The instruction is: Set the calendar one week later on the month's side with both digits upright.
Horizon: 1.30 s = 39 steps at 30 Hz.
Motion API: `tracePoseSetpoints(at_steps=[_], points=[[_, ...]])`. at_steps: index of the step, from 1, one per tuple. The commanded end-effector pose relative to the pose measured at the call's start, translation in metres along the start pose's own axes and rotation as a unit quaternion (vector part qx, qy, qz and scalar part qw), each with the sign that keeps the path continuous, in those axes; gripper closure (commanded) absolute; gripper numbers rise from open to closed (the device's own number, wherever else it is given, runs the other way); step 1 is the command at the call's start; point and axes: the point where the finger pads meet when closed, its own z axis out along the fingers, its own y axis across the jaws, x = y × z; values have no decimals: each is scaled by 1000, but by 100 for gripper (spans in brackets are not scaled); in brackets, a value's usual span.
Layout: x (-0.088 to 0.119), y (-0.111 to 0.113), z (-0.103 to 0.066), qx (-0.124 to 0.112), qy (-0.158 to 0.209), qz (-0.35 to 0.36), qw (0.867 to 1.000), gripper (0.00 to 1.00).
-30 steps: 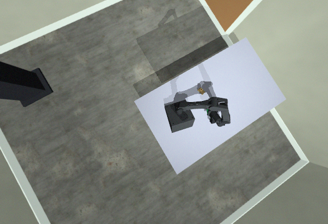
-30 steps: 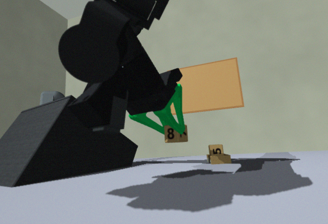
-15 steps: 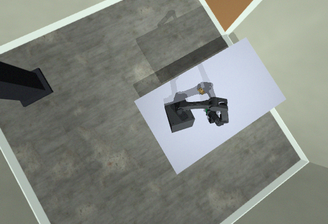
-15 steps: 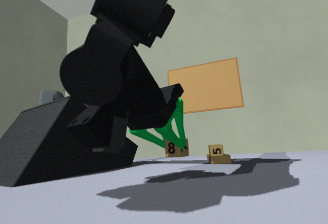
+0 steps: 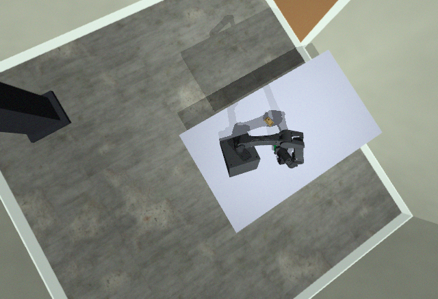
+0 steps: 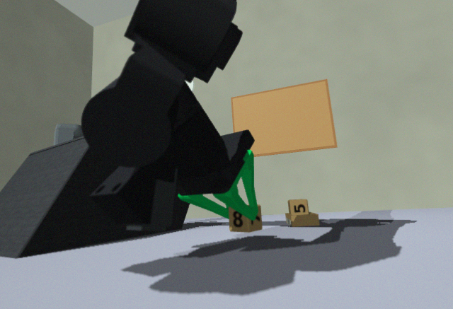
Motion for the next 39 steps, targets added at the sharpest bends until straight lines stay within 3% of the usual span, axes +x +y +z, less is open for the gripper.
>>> tracePoseSetpoints(at_steps=[1,5,39], points=[[-6,1,5,-6,2,0,1000,74],[-5,3,-1,-15,0,-2,1000,74],[-8,0,3,-11,3,3,1000,74]])
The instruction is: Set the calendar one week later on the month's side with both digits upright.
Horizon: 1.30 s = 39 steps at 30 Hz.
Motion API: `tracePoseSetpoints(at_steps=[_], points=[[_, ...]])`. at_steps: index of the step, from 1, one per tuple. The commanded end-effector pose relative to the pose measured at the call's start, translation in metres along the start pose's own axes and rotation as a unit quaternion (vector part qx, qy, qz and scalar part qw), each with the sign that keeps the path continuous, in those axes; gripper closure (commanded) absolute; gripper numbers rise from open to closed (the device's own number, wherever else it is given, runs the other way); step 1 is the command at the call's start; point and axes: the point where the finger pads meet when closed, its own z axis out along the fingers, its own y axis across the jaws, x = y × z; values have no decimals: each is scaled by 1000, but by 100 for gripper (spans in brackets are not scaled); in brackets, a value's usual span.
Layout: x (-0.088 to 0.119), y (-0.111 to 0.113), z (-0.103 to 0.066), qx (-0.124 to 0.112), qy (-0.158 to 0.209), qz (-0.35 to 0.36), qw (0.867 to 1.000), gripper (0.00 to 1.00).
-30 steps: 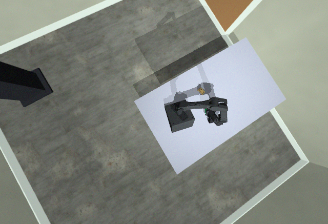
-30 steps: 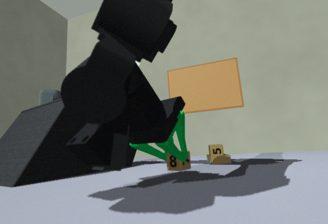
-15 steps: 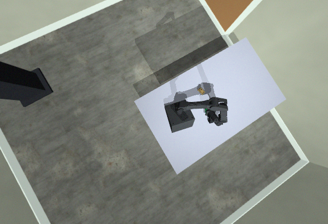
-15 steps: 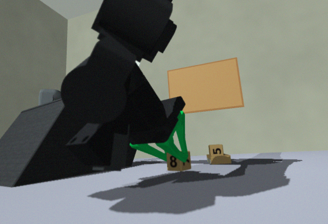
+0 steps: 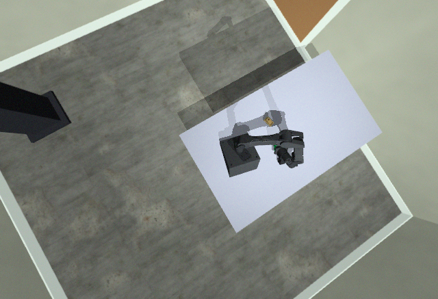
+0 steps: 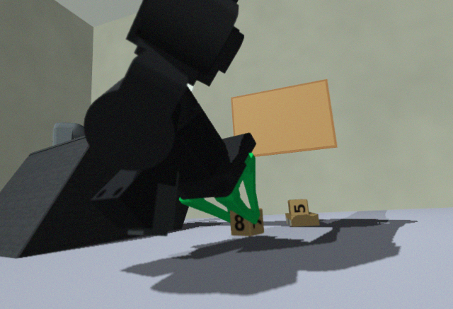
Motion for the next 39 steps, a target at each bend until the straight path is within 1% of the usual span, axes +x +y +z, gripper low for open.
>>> tracePoseSetpoints(at_steps=[1,16,24,39], points=[[-5,-2,1,-9,5,8,1000,74],[-5,-2,1,-8,5,8,1000,74],[-6,-3,6,-3,6,9,1000,74],[-8,-4,7,-5,7,10,1000,74]])
